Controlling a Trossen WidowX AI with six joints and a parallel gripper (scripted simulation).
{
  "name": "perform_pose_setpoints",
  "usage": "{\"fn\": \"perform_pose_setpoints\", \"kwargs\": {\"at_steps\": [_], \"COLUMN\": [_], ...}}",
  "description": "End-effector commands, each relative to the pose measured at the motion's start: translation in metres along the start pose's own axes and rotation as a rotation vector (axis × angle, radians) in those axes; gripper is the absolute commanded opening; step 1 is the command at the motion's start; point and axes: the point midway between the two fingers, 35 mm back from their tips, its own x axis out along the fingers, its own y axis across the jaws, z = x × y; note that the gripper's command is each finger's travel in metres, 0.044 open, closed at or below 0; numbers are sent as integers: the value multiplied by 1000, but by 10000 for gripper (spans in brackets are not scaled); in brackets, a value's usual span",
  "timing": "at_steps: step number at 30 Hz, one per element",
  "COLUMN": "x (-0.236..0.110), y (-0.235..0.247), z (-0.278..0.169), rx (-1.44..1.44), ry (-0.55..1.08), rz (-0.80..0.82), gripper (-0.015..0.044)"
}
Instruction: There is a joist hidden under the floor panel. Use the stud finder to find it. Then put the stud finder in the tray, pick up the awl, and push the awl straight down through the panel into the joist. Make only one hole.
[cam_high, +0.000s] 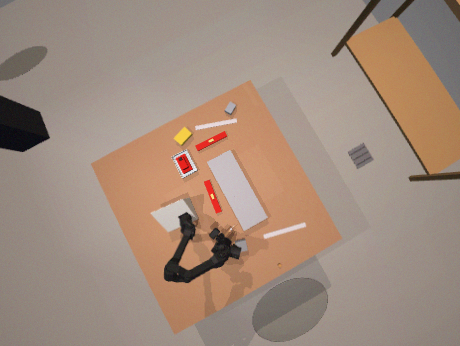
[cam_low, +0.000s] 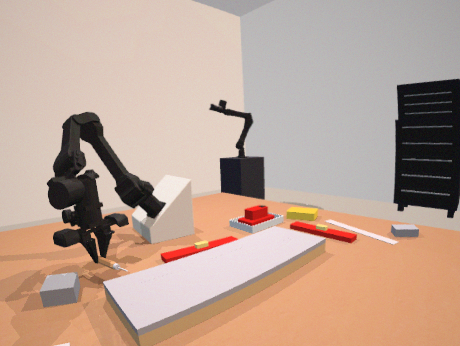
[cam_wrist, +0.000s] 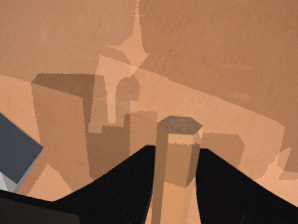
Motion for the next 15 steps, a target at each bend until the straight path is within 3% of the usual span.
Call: {"fn": "perform_pose_setpoints", "kwargs": {"at_steps": [1,15], "x": [-20,-90], "y": [4,0], "z": [-3,-1], "rx": [10,6], "ry": [4,1], "rz": [10,18], "gripper": [0,0]}}
